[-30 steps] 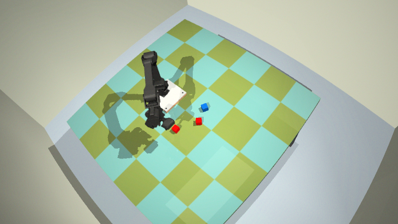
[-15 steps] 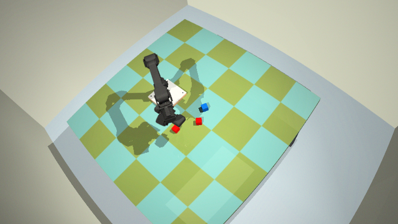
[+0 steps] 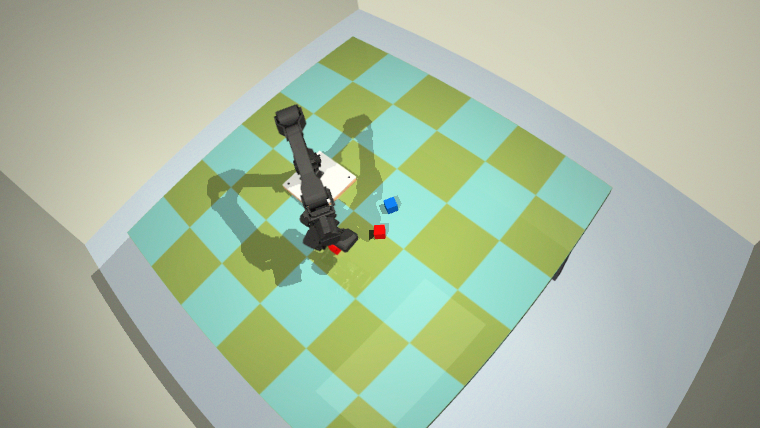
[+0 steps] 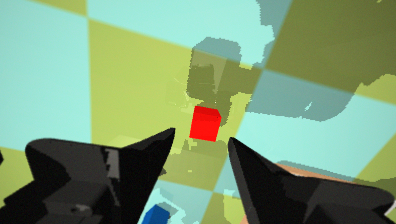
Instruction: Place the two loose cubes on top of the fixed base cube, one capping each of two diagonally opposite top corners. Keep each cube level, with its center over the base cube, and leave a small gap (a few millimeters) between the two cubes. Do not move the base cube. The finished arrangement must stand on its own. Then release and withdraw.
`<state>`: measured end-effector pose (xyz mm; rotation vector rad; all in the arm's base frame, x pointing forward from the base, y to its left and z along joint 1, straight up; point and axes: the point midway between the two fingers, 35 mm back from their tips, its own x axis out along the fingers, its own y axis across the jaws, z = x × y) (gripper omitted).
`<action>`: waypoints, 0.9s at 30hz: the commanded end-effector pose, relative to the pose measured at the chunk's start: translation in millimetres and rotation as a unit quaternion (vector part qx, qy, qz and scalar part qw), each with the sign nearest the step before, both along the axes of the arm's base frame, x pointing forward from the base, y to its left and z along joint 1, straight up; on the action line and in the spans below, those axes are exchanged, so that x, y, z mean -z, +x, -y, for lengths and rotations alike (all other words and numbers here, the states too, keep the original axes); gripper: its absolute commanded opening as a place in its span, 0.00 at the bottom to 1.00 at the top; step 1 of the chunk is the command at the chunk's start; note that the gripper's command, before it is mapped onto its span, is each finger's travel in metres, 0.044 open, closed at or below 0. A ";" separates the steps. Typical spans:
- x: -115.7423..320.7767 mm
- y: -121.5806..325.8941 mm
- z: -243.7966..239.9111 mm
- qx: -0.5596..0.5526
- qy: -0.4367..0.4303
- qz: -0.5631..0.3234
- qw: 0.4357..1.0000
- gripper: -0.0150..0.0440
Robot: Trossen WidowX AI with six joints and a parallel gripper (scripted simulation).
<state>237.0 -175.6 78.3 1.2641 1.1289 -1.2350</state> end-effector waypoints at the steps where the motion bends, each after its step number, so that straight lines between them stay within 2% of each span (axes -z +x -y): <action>1: 9.5 -3.0 -1.6 0.002 0.003 -0.007 1.000 0.70; 24: 42.1 -2.2 -1.3 0.002 0.003 -0.008 1.000 0.70; 27: 42.1 -2.2 -1.3 0.002 0.003 -0.008 1.000 0.57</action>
